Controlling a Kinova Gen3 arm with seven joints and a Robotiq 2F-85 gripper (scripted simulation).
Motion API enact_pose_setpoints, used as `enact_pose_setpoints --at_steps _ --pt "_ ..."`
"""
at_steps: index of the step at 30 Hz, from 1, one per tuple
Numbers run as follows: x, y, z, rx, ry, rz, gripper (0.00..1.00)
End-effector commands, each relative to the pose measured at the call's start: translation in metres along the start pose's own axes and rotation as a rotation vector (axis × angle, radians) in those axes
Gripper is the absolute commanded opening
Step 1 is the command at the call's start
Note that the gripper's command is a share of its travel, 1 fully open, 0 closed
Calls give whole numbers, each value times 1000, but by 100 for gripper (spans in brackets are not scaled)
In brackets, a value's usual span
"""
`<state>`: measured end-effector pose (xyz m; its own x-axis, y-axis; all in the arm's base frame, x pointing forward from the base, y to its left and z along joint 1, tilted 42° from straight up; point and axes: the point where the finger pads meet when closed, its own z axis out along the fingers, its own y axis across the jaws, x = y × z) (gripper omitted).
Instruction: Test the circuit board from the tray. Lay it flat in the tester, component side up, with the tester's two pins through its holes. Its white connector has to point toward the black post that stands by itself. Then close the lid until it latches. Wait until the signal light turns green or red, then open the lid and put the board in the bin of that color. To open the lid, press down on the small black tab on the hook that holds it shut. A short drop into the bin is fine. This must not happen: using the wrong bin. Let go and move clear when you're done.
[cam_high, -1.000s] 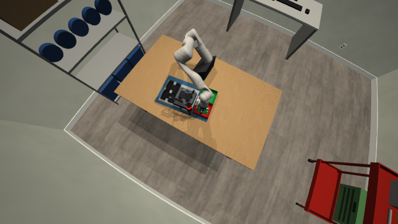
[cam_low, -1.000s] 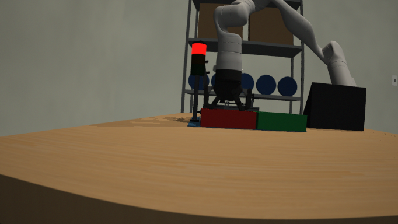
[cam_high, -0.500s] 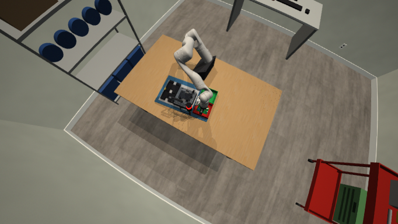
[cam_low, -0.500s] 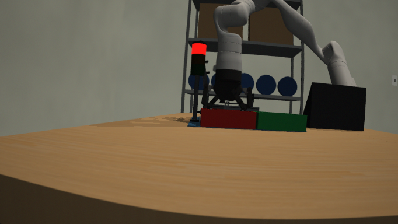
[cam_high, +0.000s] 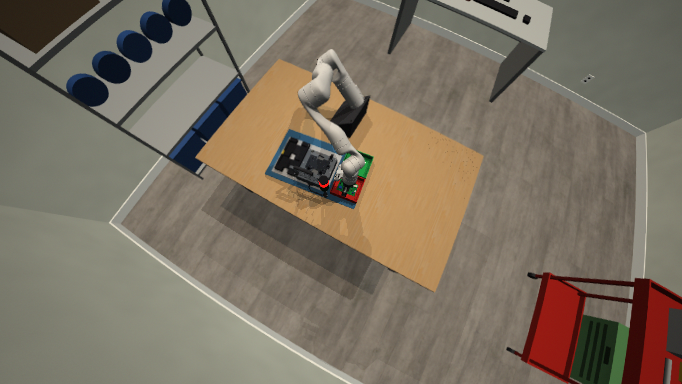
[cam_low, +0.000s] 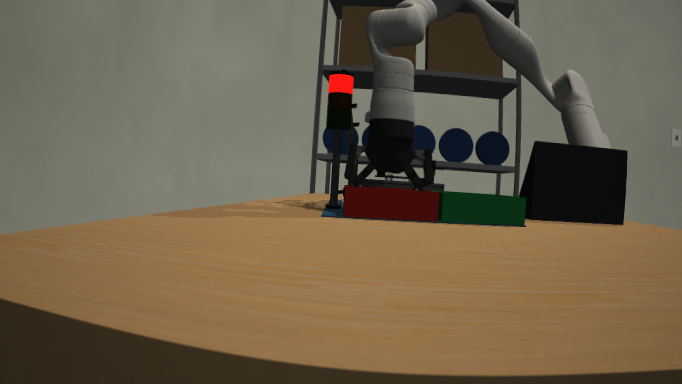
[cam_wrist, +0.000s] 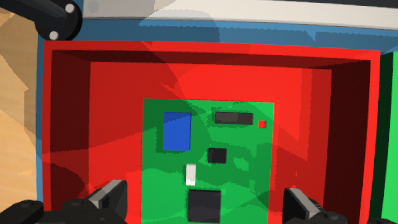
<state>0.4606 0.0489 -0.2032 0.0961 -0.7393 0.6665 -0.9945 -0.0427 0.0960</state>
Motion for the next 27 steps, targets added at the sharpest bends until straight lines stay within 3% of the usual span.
enact_pose_setpoints --at_steps 1,22,27 --pt "0 -1 -1 2 -1 0 100" --pt "0 -1 -2 2 -1 0 100" --pt "0 -1 -10 2 -1 0 100"
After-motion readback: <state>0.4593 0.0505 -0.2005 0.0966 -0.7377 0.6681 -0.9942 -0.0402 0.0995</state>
